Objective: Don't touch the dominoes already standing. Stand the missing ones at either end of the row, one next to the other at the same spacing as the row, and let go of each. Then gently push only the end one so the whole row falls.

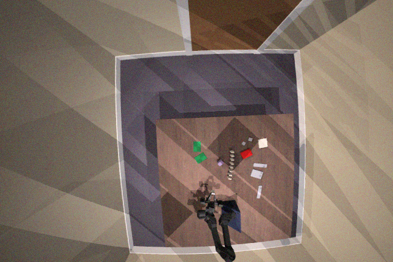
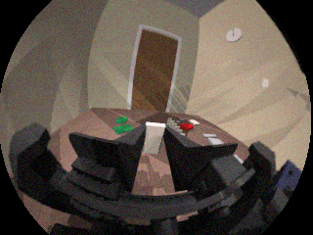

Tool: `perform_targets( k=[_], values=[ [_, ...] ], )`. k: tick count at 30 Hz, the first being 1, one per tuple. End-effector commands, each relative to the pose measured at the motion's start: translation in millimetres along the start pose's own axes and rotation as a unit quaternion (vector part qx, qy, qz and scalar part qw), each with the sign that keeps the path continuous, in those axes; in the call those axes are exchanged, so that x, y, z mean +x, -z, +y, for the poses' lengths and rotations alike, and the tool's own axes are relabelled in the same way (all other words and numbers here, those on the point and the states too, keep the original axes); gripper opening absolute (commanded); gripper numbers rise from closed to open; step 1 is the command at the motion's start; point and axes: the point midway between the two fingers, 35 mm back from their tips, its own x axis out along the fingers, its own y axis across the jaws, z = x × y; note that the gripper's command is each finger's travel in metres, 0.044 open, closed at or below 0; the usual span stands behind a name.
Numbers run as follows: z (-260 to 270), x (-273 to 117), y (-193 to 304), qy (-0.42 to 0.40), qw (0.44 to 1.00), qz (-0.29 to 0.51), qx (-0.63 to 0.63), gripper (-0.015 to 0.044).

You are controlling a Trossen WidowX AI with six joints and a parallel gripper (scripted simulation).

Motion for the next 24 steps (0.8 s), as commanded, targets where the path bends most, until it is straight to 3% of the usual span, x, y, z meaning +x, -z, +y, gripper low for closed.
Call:
perform_targets(
  k=[1,24],
  values=[
    [-1,-1,-1,-0.003,1.000,-0.007,0.013,0.0107],
    [3,0,9,-0.001,1.000,-0.005,0.014,0.0107]
  ],
)
